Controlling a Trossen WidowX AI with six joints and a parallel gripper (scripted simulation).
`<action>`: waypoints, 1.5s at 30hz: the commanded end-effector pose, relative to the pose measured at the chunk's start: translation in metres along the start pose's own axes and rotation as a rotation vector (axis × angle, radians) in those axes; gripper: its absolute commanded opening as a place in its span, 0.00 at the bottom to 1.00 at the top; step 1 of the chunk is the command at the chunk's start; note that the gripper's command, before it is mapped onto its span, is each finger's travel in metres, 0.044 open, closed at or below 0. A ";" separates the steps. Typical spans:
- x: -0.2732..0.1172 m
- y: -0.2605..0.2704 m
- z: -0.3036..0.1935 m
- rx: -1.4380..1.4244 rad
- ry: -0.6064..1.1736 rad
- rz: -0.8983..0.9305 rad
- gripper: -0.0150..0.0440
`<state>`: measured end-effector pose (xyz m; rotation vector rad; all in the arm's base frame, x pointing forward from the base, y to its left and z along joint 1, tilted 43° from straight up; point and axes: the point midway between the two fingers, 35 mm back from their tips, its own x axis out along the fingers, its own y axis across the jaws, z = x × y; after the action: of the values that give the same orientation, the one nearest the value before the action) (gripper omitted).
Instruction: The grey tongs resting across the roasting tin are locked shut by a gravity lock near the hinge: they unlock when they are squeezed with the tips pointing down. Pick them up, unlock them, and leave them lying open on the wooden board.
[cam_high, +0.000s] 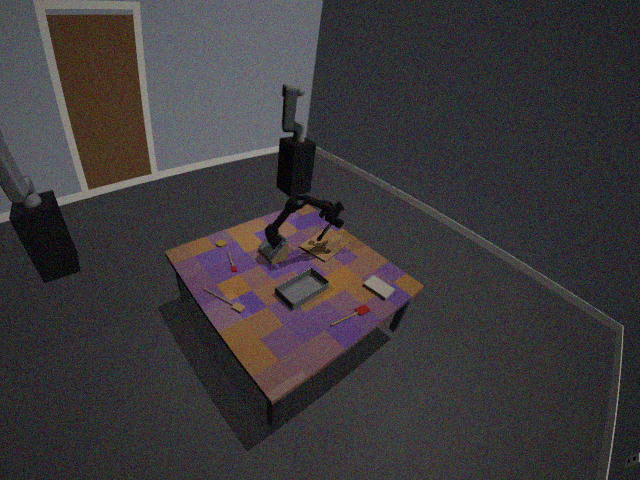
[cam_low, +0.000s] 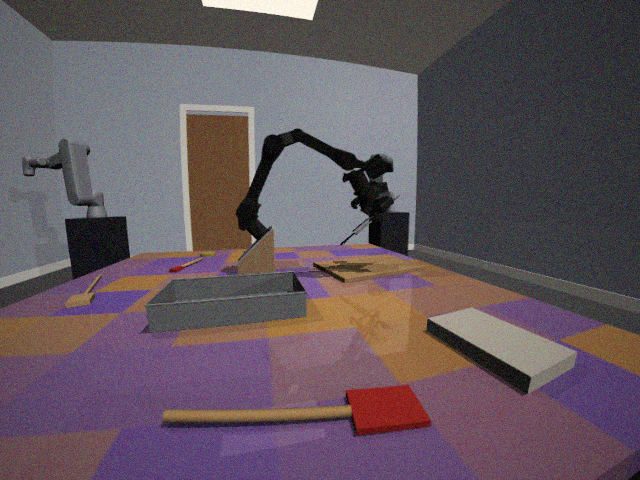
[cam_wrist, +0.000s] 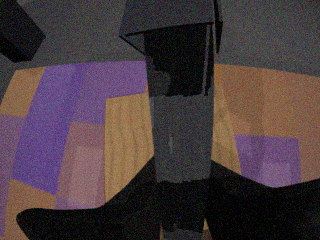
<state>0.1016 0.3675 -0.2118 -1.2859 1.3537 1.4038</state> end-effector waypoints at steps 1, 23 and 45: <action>0.002 0.000 0.001 0.002 0.040 -0.005 0.00; 0.005 0.005 -0.008 -0.015 0.326 -0.023 0.00; -0.004 0.013 -0.021 -0.052 0.580 -0.050 0.00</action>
<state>0.0928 0.3457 -0.2051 -1.8211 1.6424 1.0883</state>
